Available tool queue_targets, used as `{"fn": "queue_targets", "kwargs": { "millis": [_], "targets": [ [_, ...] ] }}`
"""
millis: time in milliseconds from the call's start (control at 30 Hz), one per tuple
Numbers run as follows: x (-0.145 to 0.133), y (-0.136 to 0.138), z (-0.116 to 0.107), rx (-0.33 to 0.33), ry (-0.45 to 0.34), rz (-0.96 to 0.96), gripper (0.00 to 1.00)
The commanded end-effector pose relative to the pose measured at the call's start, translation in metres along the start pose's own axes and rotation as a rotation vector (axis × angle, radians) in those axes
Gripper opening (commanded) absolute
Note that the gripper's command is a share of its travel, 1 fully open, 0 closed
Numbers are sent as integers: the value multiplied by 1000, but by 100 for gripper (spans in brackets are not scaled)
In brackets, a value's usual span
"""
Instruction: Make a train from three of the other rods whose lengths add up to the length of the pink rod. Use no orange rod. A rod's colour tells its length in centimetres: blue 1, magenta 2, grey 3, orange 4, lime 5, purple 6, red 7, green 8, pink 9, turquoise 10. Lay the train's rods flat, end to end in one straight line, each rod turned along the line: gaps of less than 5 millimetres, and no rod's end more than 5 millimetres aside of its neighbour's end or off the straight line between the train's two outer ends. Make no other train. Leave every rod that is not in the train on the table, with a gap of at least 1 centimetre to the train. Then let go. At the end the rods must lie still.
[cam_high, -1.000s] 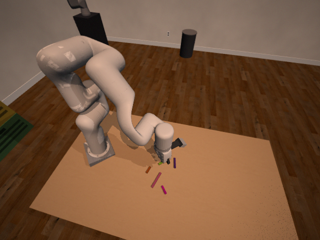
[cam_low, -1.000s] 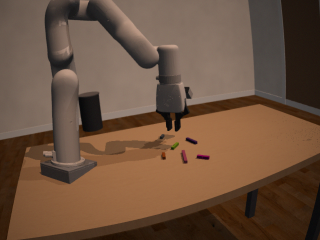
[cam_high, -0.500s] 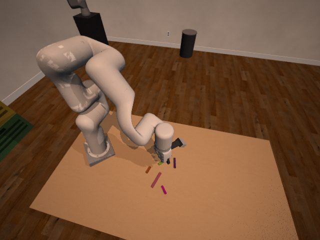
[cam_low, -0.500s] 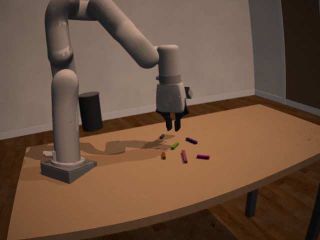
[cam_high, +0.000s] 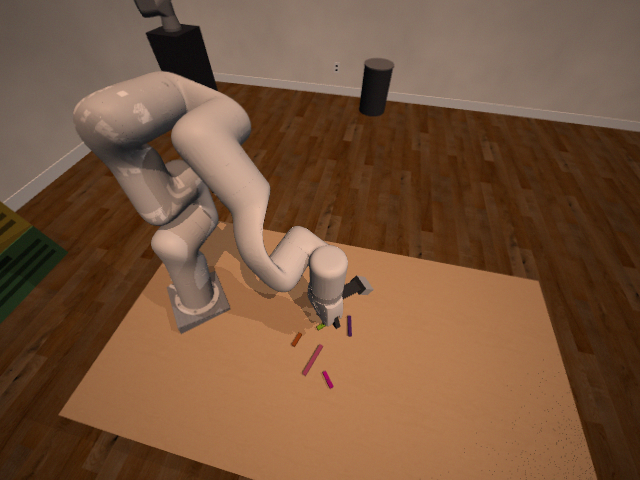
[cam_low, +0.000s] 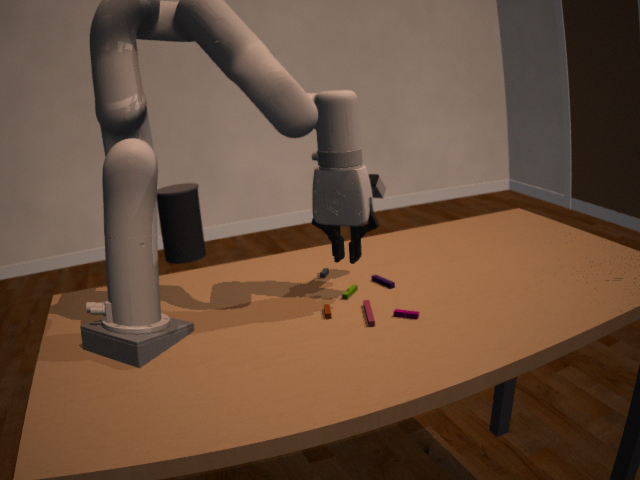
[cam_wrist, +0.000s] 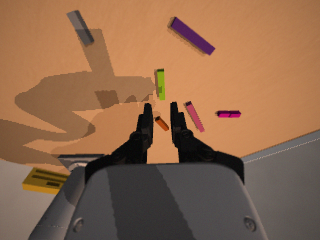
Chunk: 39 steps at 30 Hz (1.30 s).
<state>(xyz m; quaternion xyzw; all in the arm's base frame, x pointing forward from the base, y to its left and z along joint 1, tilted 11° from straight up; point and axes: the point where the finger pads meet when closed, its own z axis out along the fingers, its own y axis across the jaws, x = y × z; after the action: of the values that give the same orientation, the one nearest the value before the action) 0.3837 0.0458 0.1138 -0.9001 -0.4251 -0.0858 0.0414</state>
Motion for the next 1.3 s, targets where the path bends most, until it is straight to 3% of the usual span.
{"fn": "queue_targets", "kwargs": {
  "millis": [0,1267],
  "targets": [
    [1,1,1,-3,2,0,24],
    [1,1,44,-3,3,0,24]
  ]
}}
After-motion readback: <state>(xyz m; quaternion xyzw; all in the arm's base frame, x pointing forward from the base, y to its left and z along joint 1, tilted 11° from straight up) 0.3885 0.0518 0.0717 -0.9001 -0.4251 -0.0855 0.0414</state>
